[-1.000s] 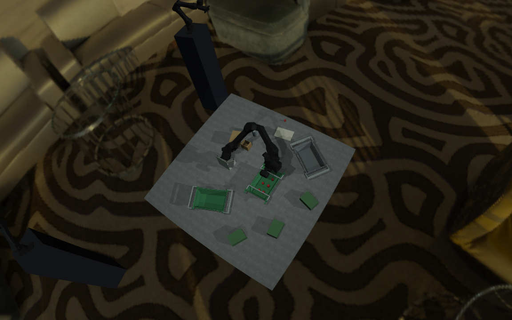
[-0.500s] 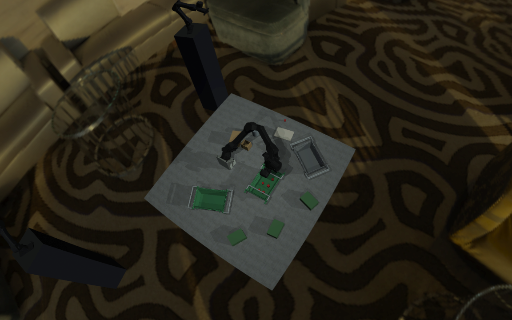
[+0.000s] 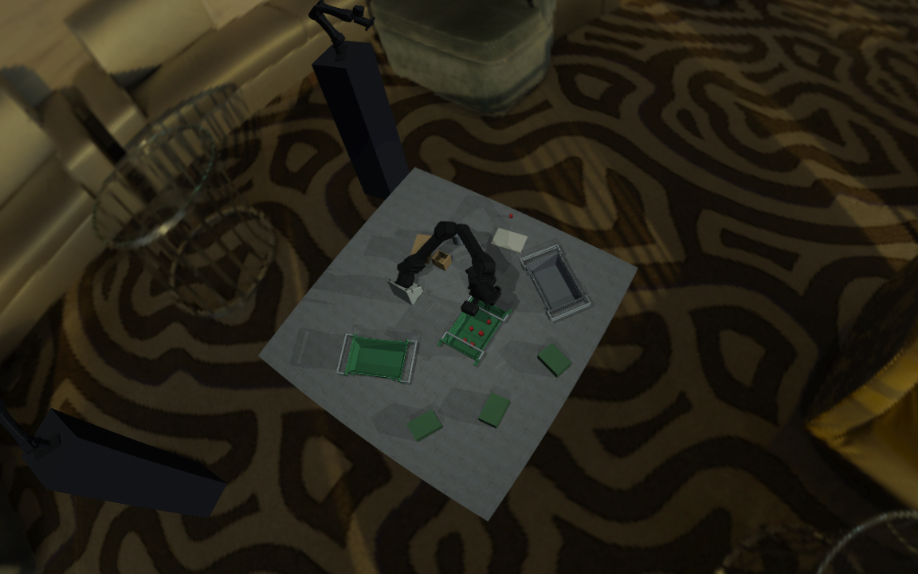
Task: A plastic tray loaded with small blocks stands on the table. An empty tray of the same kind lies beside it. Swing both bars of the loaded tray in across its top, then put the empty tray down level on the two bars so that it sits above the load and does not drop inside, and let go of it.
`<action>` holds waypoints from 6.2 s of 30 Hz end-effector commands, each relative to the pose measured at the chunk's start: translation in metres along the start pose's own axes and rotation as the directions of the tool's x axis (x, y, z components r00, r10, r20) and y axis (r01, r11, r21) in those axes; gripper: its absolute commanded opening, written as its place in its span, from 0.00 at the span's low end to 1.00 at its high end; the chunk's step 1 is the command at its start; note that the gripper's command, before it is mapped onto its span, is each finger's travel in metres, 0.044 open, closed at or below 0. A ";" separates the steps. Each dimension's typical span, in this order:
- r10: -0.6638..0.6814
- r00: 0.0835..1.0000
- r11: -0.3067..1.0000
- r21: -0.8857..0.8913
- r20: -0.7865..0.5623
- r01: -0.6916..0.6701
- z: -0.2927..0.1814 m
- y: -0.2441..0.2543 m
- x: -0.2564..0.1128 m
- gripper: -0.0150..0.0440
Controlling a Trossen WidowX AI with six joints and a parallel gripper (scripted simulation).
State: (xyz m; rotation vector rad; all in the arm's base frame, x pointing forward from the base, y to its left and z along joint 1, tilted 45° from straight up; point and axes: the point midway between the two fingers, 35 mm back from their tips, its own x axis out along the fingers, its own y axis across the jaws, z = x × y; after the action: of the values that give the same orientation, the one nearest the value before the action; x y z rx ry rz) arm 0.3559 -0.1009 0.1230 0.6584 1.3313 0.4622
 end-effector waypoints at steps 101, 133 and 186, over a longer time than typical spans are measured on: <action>0.013 0.999 0.932 -0.360 -0.036 -0.025 -0.347 -0.297 0.142 0.35; 0.012 0.999 0.933 -0.360 -0.037 -0.025 -0.344 -0.299 0.062 0.25; 0.008 0.999 0.933 -0.360 -0.037 -0.021 -0.332 -0.363 -0.034 0.25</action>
State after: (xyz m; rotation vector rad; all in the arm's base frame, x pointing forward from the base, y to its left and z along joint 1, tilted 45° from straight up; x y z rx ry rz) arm 0.0038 -0.3260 -0.1340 0.3762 1.2239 0.7278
